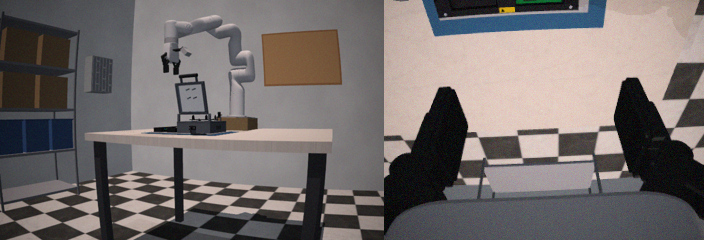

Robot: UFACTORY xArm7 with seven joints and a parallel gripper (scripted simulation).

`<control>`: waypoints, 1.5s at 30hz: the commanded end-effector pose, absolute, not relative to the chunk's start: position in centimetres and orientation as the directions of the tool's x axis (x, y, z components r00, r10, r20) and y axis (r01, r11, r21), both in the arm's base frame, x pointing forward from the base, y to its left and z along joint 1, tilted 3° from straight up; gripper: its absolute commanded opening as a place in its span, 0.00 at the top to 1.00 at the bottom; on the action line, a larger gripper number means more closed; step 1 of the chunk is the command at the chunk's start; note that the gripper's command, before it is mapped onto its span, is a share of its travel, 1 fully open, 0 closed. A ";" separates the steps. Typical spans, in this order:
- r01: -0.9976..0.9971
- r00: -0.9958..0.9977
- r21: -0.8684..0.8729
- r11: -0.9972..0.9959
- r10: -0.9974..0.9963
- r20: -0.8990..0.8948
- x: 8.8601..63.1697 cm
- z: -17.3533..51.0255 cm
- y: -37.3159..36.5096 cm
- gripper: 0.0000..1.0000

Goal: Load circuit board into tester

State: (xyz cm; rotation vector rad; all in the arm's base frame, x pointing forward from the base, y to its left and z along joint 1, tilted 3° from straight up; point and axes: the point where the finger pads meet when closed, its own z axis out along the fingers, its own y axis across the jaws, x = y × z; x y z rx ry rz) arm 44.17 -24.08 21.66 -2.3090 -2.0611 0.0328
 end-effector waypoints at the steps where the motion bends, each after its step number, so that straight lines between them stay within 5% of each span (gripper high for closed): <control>1: 0.992 0.118 -0.044 -0.117 0.993 0.012 44.3 21.8 -24.2 0.00; 45: 0.994 0.101 -0.044 -0.101 0.995 0.012 44.3 21.8 -24.2 0.00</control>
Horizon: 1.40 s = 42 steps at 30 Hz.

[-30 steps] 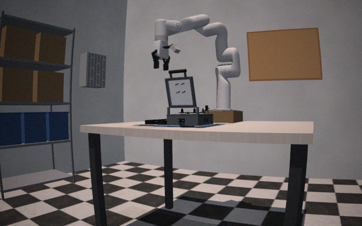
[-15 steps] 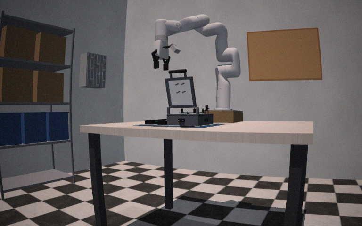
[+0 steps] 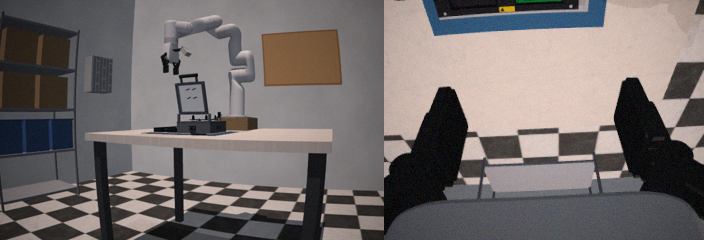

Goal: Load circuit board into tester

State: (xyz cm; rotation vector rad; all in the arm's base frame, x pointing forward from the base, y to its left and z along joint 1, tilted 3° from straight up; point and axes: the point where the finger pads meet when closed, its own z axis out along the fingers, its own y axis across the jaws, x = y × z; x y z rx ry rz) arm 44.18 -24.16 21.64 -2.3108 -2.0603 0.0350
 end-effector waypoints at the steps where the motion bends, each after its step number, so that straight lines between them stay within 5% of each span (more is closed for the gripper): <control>1: 0.995 0.093 -0.044 -0.092 0.996 0.013 44.3 21.8 -24.2 0.00; 28: 0.857 -0.513 -0.028 0.514 0.858 0.036 44.3 21.8 -24.2 0.00; 42: 0.557 -0.829 -0.010 0.830 0.557 0.045 44.3 21.8 -24.2 0.00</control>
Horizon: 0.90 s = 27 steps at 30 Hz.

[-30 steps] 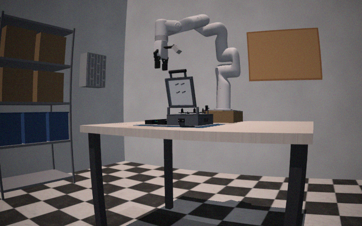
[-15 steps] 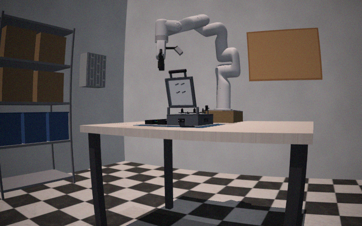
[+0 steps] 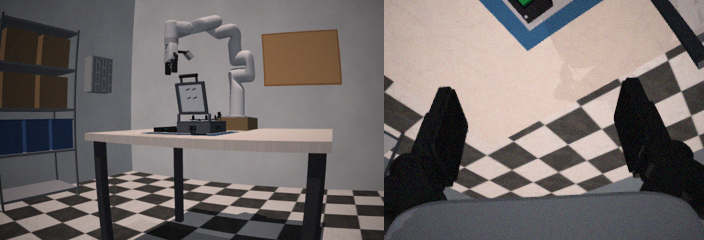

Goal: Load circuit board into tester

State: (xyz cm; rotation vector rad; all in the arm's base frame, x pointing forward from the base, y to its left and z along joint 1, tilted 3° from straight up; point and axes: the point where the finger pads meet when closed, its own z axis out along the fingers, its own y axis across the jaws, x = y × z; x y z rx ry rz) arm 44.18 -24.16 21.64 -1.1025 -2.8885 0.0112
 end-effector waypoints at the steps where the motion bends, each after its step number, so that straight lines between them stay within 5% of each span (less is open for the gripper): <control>1: 0.533 -0.845 -0.008 0.846 0.533 0.045 44.3 21.8 -24.2 0.00; 16: 0.178 -0.983 0.009 0.984 0.177 0.045 44.3 21.8 -24.2 0.00; 27: 0.118 -0.992 0.012 0.993 0.117 0.044 44.3 21.8 -24.2 0.00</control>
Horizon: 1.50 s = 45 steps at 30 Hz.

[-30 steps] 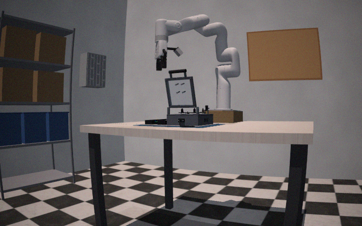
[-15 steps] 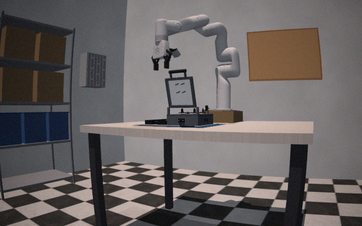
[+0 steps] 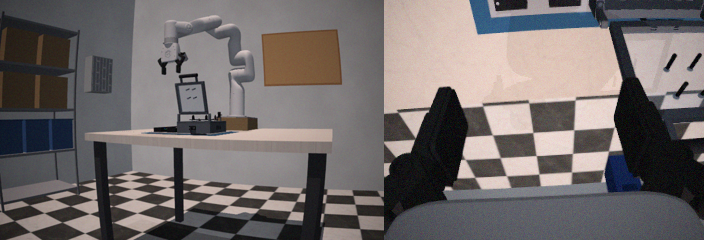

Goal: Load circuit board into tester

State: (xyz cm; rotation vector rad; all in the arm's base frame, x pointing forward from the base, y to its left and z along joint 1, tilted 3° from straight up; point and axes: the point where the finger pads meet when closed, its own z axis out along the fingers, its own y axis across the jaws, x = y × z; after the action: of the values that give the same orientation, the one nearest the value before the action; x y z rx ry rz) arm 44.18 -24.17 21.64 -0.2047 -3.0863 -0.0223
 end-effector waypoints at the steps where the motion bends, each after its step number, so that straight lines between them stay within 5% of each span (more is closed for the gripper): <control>1: 0.118 -0.992 0.012 0.993 0.117 0.044 44.3 21.8 -24.2 0.00; 15: 0.118 -0.992 0.012 0.993 0.117 0.044 43.6 19.5 -24.1 0.00; 45: 0.118 -0.992 0.012 0.993 0.117 0.044 38.3 -0.1 -23.4 0.00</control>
State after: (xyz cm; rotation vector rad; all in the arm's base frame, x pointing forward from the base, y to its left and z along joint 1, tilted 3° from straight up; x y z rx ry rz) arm 38.16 -23.24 1.82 -0.1841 -3.0779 -0.0261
